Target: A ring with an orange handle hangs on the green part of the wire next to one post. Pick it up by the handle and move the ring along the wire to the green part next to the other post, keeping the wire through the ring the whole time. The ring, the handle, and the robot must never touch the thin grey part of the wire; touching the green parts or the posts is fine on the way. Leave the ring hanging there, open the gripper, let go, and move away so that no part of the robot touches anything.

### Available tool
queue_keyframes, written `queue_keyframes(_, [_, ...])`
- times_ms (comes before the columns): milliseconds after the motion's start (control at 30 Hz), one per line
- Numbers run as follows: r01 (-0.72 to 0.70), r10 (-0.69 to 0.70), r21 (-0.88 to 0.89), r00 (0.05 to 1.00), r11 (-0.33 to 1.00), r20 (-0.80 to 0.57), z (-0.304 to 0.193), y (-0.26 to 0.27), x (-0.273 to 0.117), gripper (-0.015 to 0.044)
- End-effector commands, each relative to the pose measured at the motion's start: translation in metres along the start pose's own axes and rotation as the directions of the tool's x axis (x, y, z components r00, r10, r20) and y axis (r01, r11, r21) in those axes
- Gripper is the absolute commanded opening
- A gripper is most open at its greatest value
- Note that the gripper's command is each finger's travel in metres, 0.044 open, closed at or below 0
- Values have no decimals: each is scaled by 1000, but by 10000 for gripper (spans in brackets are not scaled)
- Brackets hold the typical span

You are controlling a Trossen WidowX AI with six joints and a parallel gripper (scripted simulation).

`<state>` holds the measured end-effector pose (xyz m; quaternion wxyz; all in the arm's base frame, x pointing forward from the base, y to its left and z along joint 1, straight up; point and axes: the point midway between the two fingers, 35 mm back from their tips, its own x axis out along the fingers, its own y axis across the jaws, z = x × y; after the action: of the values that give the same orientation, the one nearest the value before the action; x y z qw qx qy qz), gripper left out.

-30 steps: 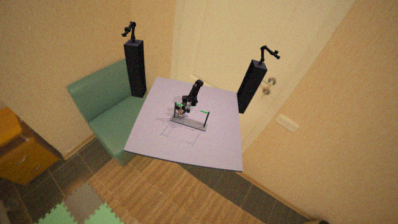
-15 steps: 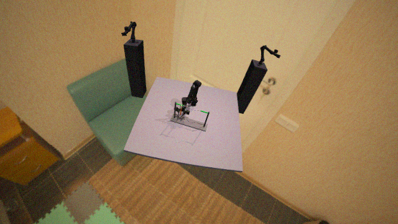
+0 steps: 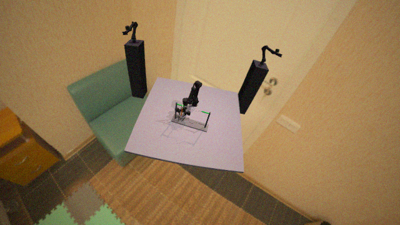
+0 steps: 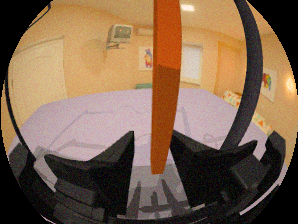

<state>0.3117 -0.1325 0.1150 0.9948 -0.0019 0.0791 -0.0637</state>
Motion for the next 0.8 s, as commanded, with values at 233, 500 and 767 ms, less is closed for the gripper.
queue_keyframes(233, [0, 0, 0, 1000, 1000, 0, 0, 0, 0, 107])
queue_keyframes(500, [0, 0, 0, 1000, 1000, 0, 0, 0, 0, -102])
queue_keyframes(767, [0, 0, 0, 1000, 1000, 0, 0, 0, 0, -150])
